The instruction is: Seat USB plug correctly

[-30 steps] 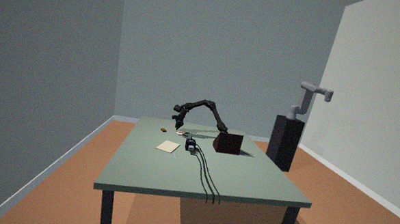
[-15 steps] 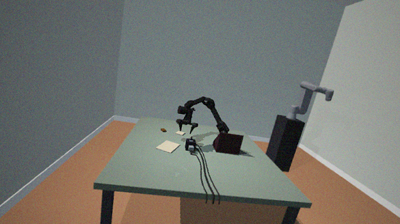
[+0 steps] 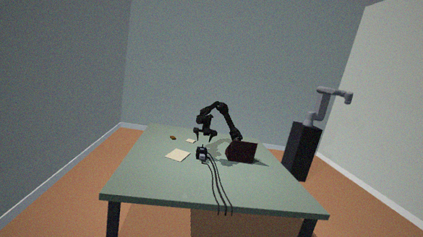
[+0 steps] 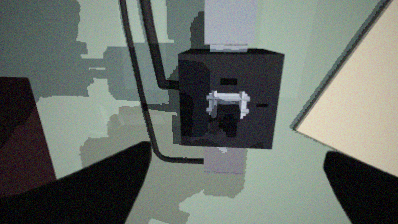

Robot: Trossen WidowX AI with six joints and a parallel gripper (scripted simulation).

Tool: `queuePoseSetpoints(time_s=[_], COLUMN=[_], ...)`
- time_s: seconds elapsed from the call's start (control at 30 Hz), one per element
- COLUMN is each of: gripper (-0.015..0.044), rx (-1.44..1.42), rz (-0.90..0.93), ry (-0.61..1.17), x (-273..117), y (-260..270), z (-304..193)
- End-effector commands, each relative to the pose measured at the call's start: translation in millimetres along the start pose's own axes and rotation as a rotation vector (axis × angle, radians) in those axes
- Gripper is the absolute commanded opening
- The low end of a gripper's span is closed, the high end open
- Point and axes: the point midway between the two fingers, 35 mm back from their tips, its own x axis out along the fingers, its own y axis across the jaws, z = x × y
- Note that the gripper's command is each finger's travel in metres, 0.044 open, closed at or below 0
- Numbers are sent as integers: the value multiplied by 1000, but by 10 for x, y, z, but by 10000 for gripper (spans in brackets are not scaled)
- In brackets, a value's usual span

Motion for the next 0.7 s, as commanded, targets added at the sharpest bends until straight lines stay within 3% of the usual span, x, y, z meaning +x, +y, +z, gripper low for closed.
queuePoseSetpoints(time_s=[0.0, 0.67], gripper=[440, 440], rx=[-11, -11], rz=[-1, -2], ry=[5, 6], x=[13, 205], y=[4, 2], z=[2, 0])
